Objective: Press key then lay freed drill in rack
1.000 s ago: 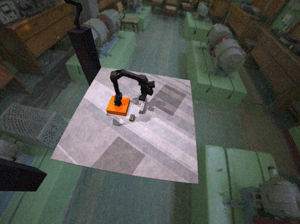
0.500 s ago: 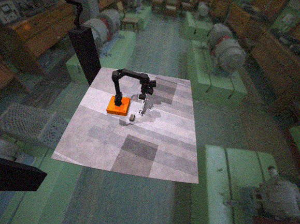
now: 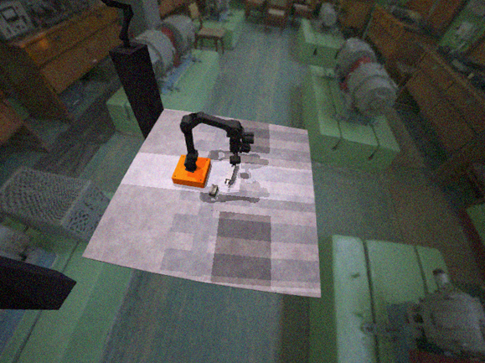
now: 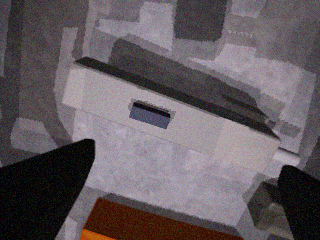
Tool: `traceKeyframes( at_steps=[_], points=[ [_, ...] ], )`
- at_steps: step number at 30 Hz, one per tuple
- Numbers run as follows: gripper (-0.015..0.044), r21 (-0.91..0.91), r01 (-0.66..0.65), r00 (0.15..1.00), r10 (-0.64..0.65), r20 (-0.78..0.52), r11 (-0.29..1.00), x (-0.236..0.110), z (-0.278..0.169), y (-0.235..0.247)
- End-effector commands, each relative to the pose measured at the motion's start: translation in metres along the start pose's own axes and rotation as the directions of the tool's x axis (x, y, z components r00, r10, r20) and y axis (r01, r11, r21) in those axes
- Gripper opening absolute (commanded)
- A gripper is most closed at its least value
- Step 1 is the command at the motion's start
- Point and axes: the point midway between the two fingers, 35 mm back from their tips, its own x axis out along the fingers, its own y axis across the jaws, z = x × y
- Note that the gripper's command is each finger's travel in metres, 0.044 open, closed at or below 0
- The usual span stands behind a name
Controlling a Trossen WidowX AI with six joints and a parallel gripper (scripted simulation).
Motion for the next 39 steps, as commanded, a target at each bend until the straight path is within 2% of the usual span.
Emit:
traceKeyframes(
  at_steps=[1,7,14,22,39],
  points=[
    [0.044,-0.342,-0.011,1.0,0.005,-0.019,0.94,0.032,-0.008,-0.04],
    [0.044,-0.653,-0.028,1.0,0.015,-0.025,0.757,0.059,-0.023,-0.075],
    [0.044,-0.831,-0.025,1.0,0.007,-0.026,0.556,0.078,-0.035,-0.099],
    [0.044,-0.964,-0.034,0.999,-0.006,-0.037,0.265,0.098,-0.05,-0.121],
    [0.044,-0.965,-0.035,0.999,-0.007,-0.037,0.258,0.098,-0.051,-0.122]
  ],
)
